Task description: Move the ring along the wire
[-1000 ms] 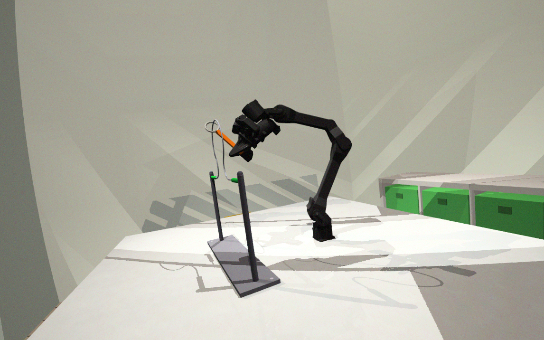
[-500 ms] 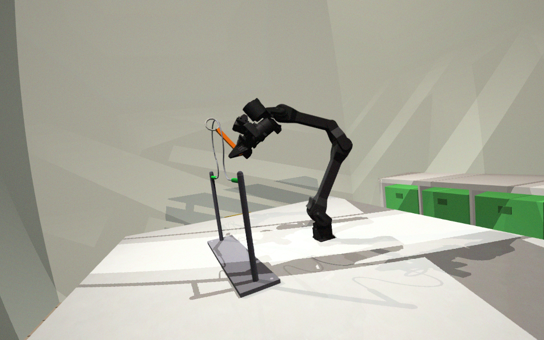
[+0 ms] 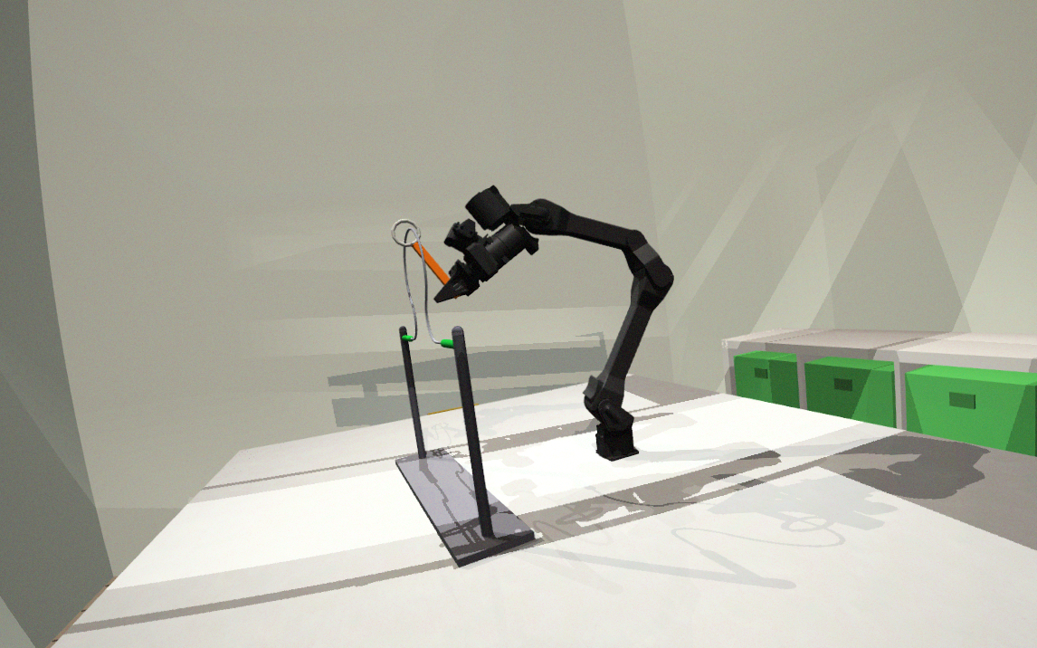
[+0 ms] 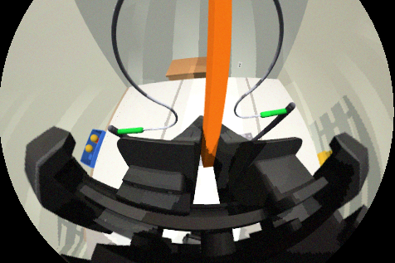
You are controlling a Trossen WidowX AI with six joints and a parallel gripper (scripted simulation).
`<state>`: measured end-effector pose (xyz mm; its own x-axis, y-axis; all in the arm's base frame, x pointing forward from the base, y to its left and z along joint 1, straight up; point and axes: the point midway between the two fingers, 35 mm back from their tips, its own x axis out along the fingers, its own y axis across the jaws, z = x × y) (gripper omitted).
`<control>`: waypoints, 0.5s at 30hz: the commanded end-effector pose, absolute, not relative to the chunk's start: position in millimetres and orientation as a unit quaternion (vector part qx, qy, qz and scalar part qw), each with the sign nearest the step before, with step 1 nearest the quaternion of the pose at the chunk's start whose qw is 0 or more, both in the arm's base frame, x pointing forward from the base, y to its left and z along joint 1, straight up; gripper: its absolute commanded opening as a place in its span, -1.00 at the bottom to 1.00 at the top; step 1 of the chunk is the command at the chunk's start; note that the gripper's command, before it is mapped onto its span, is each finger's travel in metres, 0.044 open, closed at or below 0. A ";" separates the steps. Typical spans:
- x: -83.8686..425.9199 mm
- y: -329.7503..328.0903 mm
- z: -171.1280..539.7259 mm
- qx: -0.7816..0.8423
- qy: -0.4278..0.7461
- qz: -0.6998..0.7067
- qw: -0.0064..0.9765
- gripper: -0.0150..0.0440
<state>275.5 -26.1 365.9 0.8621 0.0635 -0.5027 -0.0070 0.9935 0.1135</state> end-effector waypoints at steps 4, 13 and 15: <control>274.5 -28.9 366.7 0.008 0.254 0.006 0.967 -1.00; 275.0 -32.9 366.6 -0.049 0.247 -0.011 0.968 -1.00; 275.1 -33.8 366.6 -0.061 0.245 -0.014 0.967 -1.00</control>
<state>276.6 -32.7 365.0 0.8737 -0.0371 -0.4850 -0.0042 0.9965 -0.0838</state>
